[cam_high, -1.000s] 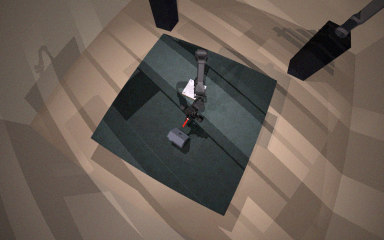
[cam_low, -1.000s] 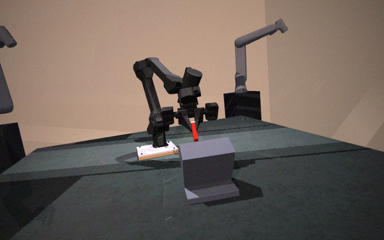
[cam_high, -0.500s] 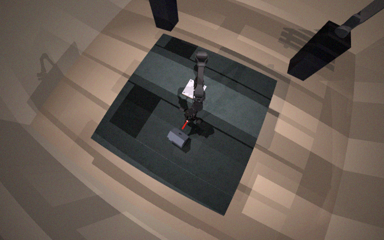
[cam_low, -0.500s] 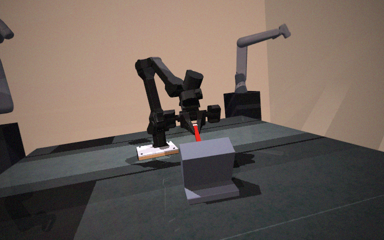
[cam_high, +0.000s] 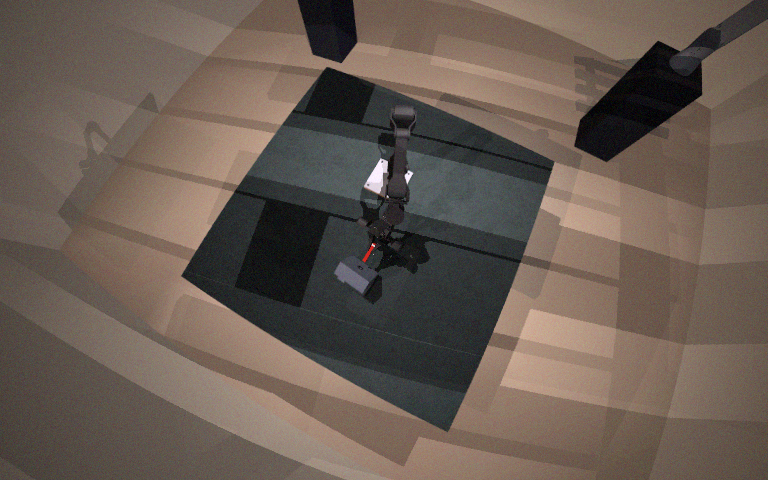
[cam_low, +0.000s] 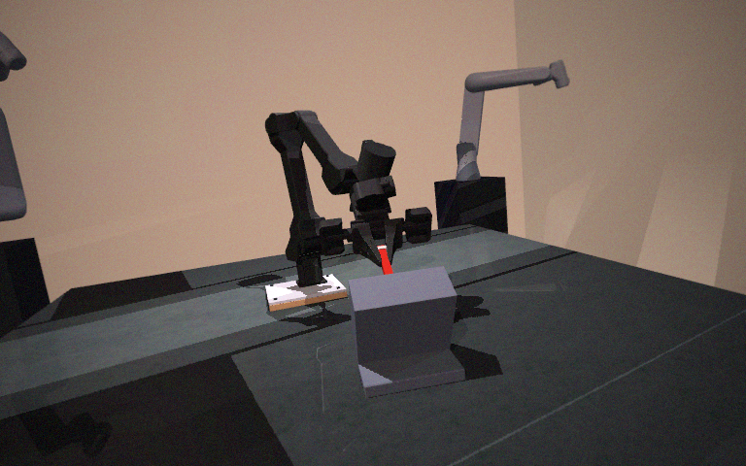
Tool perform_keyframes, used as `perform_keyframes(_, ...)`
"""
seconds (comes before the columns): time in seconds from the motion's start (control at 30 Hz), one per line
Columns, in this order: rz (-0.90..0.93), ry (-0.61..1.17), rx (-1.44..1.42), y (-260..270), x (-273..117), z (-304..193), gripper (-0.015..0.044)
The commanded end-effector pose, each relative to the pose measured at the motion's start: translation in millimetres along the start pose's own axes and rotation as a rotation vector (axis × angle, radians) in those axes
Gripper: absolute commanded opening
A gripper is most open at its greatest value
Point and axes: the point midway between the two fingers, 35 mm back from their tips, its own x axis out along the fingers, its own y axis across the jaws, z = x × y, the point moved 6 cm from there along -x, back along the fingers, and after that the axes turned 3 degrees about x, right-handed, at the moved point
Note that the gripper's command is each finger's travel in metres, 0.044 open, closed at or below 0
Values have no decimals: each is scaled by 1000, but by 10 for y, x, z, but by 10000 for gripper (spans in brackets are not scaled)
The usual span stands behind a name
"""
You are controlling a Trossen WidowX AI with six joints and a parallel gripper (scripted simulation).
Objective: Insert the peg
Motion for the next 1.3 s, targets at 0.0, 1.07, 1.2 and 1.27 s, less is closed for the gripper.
perform_keyframes(0.0, 3, 1, -6, -5, 31, -25, 0)
perform_keyframes(1.07, -4, 8, -5, -17, 258, -62, 0)
perform_keyframes(1.2, -4, 8, -5, -17, 258, -62, 0)
perform_keyframes(1.27, -4, 8, -5, -14, 258, -55, 0)
